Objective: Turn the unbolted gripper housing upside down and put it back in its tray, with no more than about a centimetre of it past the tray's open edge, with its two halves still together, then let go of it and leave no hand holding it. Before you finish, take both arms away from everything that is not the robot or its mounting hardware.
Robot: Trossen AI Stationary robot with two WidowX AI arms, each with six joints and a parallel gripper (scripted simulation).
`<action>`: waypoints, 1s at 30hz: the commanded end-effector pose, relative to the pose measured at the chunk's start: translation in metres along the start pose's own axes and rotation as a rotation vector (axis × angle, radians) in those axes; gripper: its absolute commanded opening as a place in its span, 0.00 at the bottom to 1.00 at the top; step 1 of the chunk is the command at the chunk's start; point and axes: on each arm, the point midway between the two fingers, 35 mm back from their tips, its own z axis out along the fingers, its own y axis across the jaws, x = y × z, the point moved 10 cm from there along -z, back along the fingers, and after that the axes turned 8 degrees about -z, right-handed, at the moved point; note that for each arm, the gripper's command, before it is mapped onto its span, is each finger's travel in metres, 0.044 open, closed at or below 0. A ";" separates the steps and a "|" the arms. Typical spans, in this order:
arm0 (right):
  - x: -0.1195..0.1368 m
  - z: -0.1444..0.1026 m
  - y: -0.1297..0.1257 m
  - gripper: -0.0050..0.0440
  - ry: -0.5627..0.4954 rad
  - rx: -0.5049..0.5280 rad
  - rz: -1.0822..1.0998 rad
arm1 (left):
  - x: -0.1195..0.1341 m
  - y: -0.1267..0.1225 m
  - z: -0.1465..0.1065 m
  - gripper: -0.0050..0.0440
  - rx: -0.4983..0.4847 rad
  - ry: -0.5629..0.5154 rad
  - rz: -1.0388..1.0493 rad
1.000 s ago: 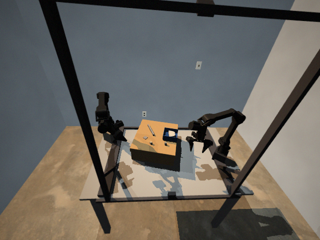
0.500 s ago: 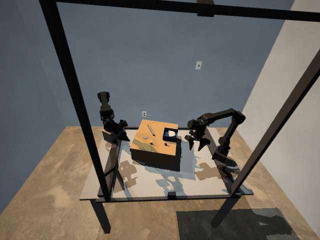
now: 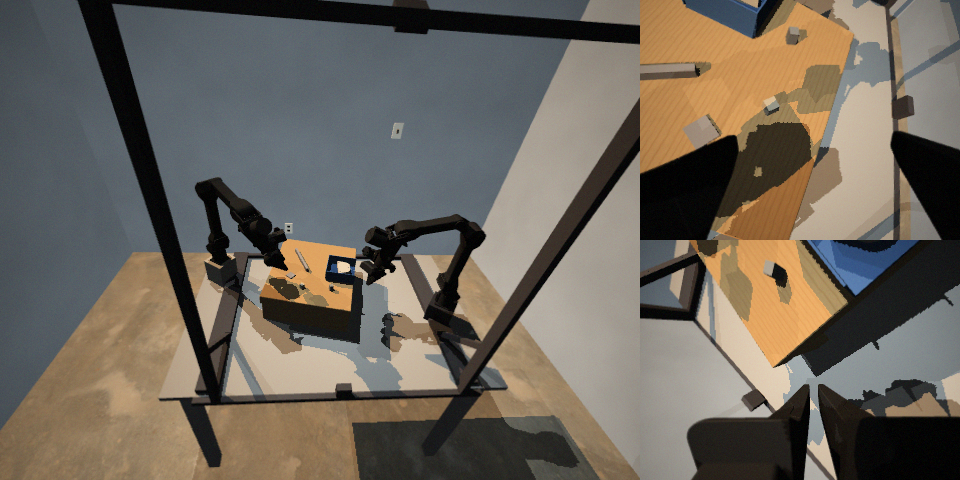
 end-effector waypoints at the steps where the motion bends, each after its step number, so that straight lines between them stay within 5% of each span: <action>1: -0.023 -0.004 -0.005 0.10 -0.085 0.012 -0.175 | -0.035 0.020 0.003 0.99 0.086 -0.028 0.077; 16: -0.080 -0.010 -0.038 0.10 -0.240 0.223 -0.719 | -0.115 0.095 0.008 0.99 0.158 -0.262 0.474; 30: -0.083 -0.010 -0.040 0.10 -0.244 0.240 -0.750 | -0.119 0.100 0.007 0.99 0.157 -0.280 0.499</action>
